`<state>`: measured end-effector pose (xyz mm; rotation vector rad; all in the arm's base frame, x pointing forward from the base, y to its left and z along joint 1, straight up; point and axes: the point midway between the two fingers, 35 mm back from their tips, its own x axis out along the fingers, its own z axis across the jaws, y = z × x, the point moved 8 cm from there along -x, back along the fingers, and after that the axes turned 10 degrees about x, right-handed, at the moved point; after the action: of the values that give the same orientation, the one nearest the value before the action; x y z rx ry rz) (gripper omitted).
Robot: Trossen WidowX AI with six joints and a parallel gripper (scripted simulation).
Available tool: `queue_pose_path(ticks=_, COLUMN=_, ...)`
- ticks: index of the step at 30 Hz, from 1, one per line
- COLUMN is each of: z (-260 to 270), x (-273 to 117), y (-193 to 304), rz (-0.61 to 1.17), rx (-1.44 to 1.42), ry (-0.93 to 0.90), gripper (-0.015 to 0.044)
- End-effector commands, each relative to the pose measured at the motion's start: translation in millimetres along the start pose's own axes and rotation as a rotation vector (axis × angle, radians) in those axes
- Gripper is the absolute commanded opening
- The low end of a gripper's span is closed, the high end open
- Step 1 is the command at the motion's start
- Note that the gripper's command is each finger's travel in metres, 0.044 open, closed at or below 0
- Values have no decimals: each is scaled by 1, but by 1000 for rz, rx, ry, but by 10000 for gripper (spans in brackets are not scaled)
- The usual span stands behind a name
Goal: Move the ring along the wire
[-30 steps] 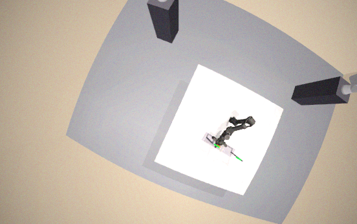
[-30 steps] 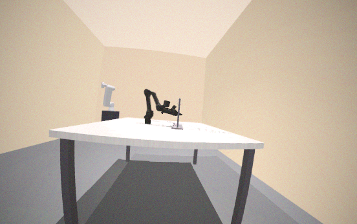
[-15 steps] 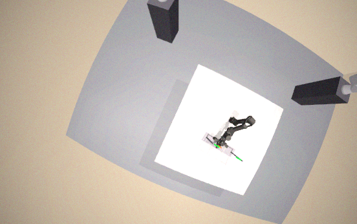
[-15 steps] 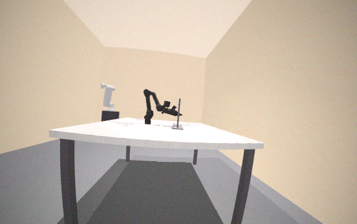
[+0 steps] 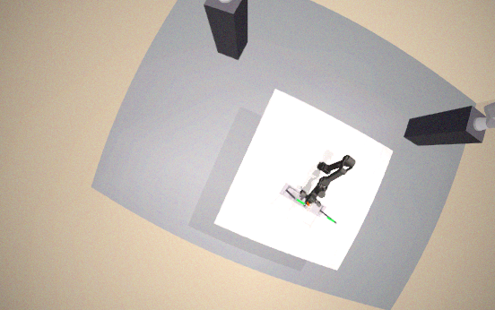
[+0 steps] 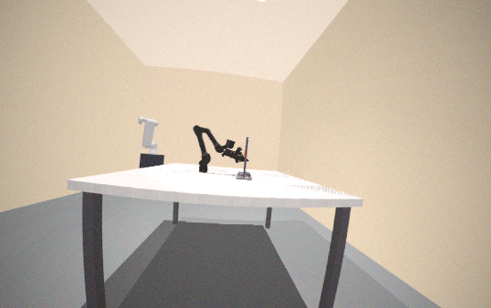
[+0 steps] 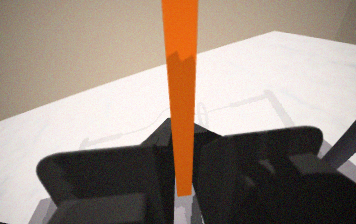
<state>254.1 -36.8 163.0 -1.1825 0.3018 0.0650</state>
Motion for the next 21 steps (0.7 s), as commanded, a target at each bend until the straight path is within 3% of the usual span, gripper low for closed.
queue_pose_path(ticks=1, z=14, x=-6, y=-5, rz=32, rx=80, ry=-3, gripper=-150)
queue_pose_path(ticks=21, z=83, x=-47, y=-42, rz=368, rx=614, ry=-127, gripper=-150)
